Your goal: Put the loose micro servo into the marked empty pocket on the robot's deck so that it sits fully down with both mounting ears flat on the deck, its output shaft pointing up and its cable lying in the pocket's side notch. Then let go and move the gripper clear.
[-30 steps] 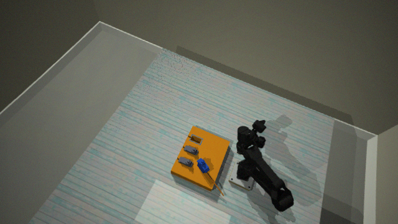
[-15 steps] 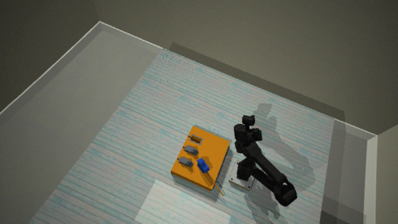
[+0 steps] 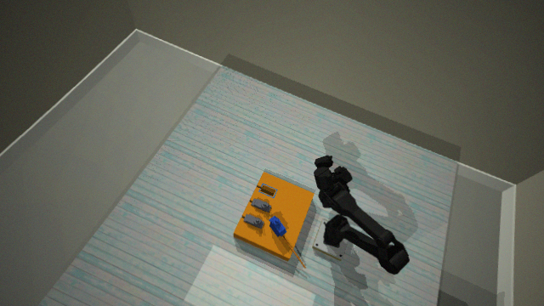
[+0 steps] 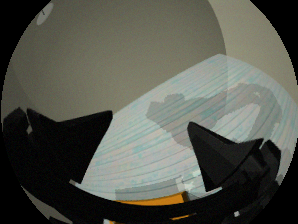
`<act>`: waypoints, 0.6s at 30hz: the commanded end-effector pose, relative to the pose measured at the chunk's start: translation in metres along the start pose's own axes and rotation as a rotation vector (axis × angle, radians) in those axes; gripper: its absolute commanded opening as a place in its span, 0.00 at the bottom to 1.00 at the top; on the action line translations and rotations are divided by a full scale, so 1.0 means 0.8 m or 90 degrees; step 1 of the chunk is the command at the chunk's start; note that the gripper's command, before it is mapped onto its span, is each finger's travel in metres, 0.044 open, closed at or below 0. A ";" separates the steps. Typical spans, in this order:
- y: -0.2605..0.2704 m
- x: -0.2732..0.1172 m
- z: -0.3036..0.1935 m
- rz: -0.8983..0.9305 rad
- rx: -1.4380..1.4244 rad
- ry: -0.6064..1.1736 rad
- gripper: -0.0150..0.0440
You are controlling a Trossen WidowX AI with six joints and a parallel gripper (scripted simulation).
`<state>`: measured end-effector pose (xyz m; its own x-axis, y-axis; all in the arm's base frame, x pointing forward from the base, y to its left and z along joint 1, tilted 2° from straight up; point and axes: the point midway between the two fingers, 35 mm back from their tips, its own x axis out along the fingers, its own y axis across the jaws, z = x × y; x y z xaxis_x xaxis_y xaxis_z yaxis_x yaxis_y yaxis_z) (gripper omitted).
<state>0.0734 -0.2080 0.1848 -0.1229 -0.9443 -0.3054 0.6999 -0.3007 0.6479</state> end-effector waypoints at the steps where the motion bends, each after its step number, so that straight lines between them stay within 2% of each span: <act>1: 0.009 -0.003 -0.007 0.008 -0.070 0.026 1.00; 18: 0.035 -0.022 -0.048 0.073 -0.421 0.140 1.00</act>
<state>0.1158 -0.1963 0.1804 0.0513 -0.9044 -0.4235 0.9775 -0.0414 0.2069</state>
